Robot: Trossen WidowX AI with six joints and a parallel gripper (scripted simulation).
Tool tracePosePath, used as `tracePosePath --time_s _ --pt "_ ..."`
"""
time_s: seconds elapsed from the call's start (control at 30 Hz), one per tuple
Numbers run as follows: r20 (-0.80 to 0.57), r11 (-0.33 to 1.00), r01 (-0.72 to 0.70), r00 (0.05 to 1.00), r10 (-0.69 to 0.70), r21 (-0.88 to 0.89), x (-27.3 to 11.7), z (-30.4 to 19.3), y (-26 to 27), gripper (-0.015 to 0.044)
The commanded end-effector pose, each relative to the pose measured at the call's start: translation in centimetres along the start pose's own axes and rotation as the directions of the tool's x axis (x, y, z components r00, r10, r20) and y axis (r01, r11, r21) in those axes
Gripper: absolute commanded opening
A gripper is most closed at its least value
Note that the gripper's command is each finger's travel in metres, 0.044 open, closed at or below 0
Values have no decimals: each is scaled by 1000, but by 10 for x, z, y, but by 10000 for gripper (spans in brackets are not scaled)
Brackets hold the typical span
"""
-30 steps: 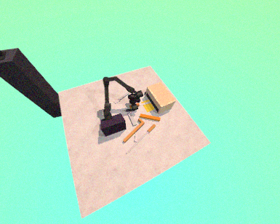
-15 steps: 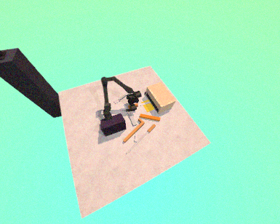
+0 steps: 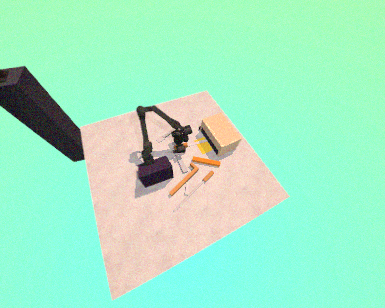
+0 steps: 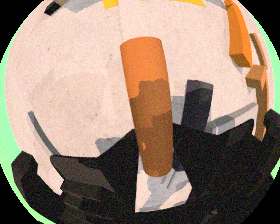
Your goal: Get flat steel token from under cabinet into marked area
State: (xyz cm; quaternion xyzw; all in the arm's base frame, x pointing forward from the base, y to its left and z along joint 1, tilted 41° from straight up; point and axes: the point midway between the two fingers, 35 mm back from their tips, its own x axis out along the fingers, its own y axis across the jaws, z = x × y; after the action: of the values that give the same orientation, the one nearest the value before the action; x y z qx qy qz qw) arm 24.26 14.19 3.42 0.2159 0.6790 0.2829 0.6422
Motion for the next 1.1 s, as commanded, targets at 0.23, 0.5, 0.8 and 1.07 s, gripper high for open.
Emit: tracePosePath --time_s 0.23,0.5,0.8,1.07 --pt "-4 1000 1 1000 -1 5 1 -16 0 0" --pt "-4 1000 1 1000 -1 5 1 -26 1 0" --pt "-5 1000 1 1000 -1 5 1 -37 1 0" --pt "-1 1000 0 1000 0 0 0 -37 3 0"
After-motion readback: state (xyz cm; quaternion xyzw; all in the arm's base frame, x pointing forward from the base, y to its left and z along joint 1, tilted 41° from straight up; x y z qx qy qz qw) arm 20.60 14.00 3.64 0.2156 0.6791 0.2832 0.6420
